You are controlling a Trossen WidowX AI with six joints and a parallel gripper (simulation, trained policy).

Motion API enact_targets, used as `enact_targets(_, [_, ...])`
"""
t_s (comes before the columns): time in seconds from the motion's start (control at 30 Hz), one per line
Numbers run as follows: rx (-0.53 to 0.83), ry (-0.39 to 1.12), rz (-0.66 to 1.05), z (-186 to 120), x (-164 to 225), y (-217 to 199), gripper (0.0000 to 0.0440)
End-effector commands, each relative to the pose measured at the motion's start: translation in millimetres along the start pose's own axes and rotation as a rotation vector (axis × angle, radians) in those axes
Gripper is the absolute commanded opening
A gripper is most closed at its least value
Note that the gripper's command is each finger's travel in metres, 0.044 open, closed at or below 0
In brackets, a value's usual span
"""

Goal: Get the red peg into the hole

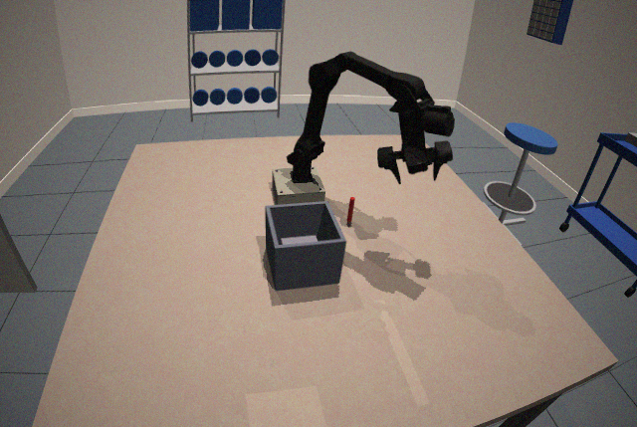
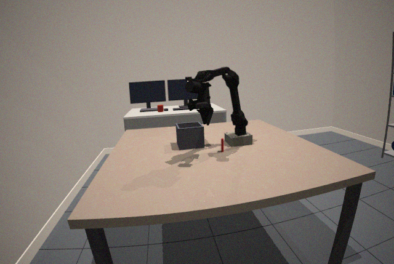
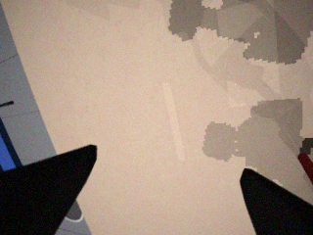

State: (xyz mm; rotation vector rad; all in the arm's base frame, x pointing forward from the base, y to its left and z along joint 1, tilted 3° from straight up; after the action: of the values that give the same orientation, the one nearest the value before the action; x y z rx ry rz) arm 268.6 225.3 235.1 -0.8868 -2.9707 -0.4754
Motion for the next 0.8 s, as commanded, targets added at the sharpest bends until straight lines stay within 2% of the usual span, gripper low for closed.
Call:
enact_targets(0.0, [0.072,0.000,0.133,-1,0,-30,0.0440])
enact_targets(0.43, [0.284,-0.004,0.484,15,12,-109,0.0440])
enact_targets(0.77, [0.391,-0.026,0.667,38,21,-151,0.0440])
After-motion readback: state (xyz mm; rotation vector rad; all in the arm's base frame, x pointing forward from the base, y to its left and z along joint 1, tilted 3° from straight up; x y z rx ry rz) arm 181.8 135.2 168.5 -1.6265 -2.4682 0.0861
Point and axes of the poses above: the point midway between the two fingers, 35 mm back from their tips, its own z axis out along the fingers, its own y axis across the jaws, x = y × z, the point moved 5 cm from there along -z, back along the fingers, and after that the axes turned 13 degrees about z, right-handed, at the moved point
